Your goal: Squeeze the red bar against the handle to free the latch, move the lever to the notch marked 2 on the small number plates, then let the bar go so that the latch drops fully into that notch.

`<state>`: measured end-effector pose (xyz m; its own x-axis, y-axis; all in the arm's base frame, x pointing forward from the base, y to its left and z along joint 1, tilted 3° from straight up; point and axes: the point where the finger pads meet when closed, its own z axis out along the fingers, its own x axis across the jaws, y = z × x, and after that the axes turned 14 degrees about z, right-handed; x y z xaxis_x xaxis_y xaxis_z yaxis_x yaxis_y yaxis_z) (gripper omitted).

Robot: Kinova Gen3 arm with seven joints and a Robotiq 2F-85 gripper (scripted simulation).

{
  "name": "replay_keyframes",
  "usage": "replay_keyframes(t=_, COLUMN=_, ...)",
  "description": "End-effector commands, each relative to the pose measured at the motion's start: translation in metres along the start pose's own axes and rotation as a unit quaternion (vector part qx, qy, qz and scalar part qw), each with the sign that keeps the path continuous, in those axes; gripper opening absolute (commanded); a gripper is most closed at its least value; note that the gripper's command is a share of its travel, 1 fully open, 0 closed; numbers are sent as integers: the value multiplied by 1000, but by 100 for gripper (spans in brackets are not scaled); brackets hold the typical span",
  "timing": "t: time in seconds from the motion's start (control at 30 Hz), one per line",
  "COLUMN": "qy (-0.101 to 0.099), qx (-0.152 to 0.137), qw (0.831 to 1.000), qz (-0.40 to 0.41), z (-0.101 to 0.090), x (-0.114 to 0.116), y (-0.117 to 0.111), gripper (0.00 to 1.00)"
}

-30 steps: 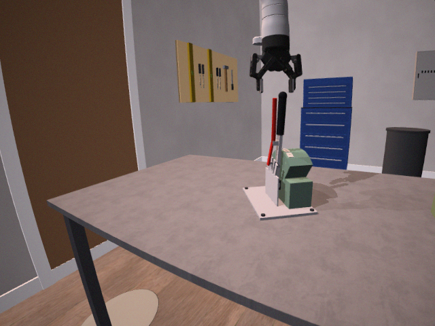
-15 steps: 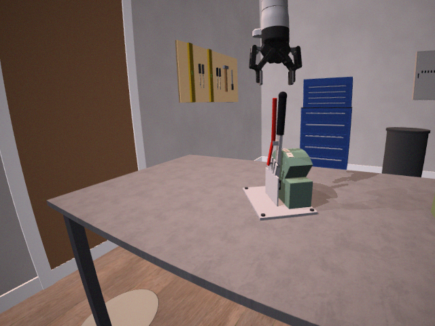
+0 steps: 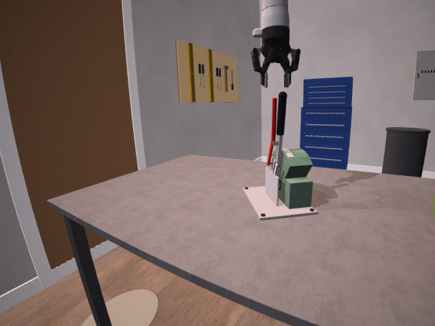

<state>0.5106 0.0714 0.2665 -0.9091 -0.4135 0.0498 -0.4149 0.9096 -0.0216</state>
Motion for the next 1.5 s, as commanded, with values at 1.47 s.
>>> replay_keyframes(t=1.47, qy=2, qx=1, qw=1000, qz=-28, z=-4, x=2, y=0, gripper=0)
